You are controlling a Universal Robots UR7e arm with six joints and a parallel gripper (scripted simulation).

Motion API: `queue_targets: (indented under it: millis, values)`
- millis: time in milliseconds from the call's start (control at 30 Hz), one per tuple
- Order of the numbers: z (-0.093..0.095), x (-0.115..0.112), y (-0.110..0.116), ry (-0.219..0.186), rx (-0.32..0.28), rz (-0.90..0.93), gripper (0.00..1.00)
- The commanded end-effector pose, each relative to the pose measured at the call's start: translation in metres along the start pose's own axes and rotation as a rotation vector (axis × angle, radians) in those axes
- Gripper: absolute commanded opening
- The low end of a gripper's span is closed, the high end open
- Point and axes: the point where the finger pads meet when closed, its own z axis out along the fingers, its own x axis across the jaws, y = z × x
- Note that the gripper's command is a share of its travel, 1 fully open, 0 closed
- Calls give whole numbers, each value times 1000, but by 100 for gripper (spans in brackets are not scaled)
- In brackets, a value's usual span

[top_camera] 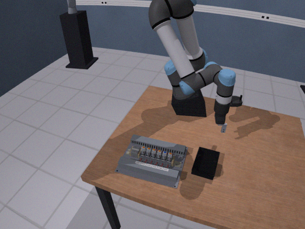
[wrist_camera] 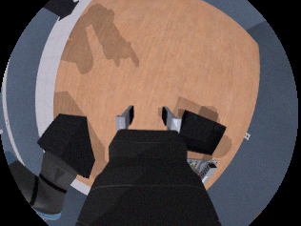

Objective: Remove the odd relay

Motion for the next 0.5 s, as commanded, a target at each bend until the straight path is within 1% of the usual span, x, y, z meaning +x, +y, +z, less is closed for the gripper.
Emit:
queue_targets:
  millis: [0,267,333,467]
  values:
    - [-6,22,17,8,10,12,98]
    - [-12,49,44,15,18,30,98]
    - [-12,49,44,15,18,30,98]
    - [-15,61,59,19,21,40,98]
